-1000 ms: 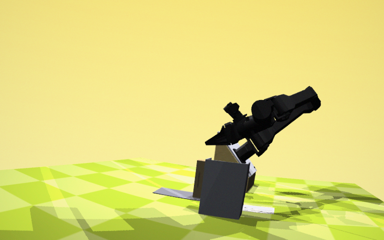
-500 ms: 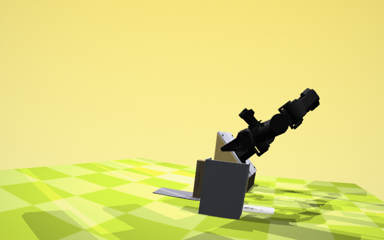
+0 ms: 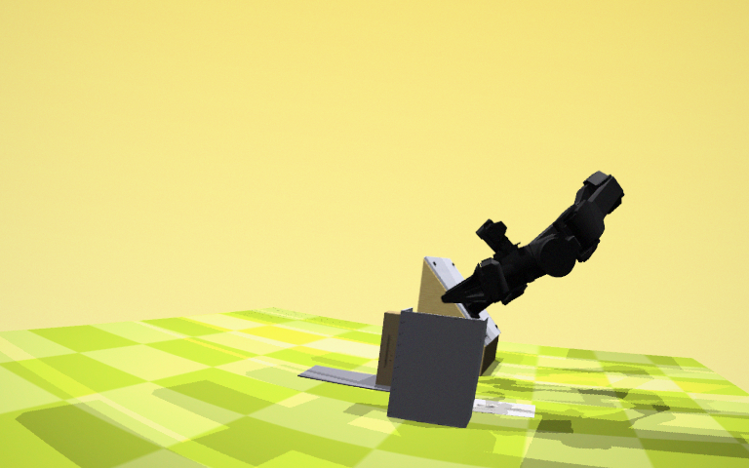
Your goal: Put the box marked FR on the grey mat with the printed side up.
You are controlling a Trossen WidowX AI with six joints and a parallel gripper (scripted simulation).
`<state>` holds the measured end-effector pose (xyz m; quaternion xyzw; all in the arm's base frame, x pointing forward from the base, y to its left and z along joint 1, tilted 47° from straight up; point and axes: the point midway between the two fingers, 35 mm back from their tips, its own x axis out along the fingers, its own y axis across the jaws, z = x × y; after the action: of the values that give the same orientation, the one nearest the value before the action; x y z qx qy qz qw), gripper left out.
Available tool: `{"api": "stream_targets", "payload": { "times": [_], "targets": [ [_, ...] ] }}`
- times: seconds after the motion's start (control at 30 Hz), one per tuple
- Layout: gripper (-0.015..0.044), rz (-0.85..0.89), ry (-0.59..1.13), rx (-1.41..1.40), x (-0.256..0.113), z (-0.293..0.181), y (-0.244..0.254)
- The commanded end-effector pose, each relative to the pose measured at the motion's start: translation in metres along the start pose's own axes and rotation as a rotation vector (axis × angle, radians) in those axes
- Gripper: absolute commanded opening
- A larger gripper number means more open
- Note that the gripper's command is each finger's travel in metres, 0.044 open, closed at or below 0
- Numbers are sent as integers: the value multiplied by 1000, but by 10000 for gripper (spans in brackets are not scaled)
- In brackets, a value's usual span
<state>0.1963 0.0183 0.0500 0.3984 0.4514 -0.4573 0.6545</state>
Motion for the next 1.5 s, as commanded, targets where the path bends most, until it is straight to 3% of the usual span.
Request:
{"api": "stream_targets", "payload": {
  "times": [0.0, 1.47],
  "targets": [
    [440, -6, -2, 1, 4, -7, 0],
    [440, -7, 2, 1, 50, -51, 3]
  ]
}}
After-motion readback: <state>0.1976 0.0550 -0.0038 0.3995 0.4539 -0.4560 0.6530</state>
